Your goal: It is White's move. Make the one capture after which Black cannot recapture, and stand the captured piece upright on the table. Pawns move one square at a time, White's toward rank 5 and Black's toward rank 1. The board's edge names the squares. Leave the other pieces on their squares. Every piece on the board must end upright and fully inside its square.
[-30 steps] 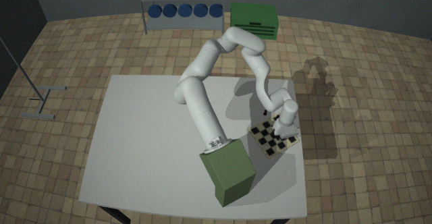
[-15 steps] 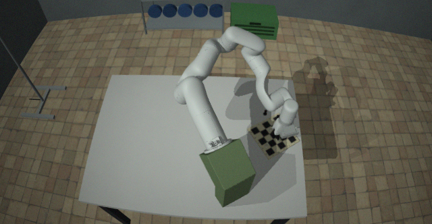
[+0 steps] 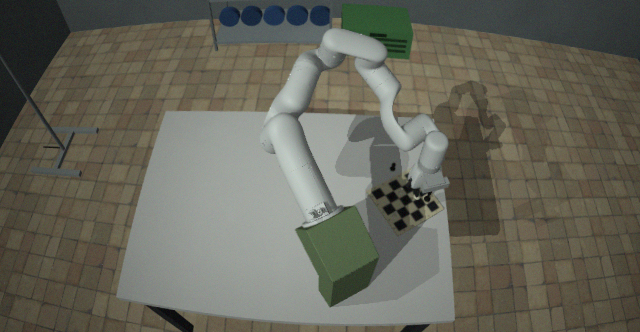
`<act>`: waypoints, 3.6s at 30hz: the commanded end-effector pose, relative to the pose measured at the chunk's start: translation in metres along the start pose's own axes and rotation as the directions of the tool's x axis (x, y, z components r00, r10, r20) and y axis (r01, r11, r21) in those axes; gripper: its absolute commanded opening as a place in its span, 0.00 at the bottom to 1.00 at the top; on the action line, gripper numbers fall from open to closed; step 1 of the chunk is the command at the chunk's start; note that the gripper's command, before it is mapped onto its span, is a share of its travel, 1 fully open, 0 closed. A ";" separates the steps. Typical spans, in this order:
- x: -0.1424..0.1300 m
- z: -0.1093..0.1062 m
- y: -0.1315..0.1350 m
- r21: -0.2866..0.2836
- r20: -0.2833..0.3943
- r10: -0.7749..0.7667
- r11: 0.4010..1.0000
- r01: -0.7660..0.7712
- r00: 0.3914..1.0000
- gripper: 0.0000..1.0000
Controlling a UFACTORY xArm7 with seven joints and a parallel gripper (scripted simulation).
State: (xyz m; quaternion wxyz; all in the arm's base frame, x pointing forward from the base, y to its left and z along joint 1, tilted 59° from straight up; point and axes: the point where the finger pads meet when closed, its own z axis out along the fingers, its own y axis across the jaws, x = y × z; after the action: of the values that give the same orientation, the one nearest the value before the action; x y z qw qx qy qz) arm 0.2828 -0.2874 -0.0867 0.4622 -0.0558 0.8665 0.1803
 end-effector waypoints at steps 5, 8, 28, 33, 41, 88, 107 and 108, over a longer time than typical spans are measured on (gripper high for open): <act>-0.001 -0.020 0.000 0.001 -0.001 -0.001 1.000 0.001 1.000 0.00; -0.001 -0.020 0.000 0.001 -0.001 -0.001 1.000 0.001 1.000 0.00; 0.042 -0.021 0.026 0.000 -0.001 -0.274 0.962 0.274 0.962 0.00; 0.042 -0.021 0.026 0.000 -0.001 -0.274 0.962 0.274 0.962 0.00; 0.042 -0.011 0.026 0.001 -0.001 -0.280 0.960 0.280 0.960 0.00; 0.045 0.076 0.027 0.001 -0.001 -0.280 0.960 0.280 0.960 0.00; 0.045 0.076 0.027 0.001 -0.001 -0.280 0.960 0.280 0.960 0.00; 0.045 0.076 0.027 0.001 -0.001 -0.280 0.960 0.280 0.960 0.00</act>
State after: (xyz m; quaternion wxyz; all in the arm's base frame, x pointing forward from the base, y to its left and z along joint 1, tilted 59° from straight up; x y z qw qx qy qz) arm 0.3108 -0.2296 -0.1550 0.4835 -0.1785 0.8493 0.1144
